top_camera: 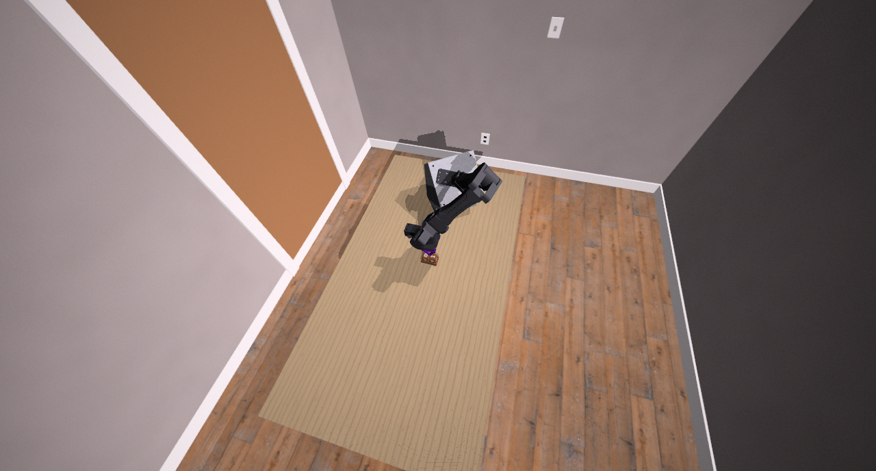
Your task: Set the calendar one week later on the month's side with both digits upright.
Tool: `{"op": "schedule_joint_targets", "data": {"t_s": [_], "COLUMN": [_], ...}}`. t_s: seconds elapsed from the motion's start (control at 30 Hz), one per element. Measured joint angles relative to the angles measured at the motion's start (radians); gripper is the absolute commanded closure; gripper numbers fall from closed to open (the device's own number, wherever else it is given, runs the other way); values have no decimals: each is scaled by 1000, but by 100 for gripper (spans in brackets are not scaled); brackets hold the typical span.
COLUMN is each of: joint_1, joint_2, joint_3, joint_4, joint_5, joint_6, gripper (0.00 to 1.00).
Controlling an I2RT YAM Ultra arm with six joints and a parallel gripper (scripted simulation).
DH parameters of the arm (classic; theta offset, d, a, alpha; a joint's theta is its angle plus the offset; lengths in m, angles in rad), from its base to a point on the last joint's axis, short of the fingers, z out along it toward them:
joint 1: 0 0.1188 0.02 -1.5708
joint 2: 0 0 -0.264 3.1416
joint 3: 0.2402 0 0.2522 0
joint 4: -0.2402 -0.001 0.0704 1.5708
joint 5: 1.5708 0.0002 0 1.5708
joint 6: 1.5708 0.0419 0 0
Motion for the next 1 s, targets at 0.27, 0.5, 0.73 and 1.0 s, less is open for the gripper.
{"op": "schedule_joint_targets", "data": {"t_s": [0.27, 0.5, 0.73, 1.0], "joint_1": [-8, -8, -8, -10], "joint_2": [-10, -11, -11, -13], "joint_3": [4, 4, 4, 5], "joint_4": [-49, -57, -57, -63], "joint_5": [-5, -5, -5, -8], "joint_6": [-24, -27, -29, -31], "gripper": [0, 0, 0, 0]}}
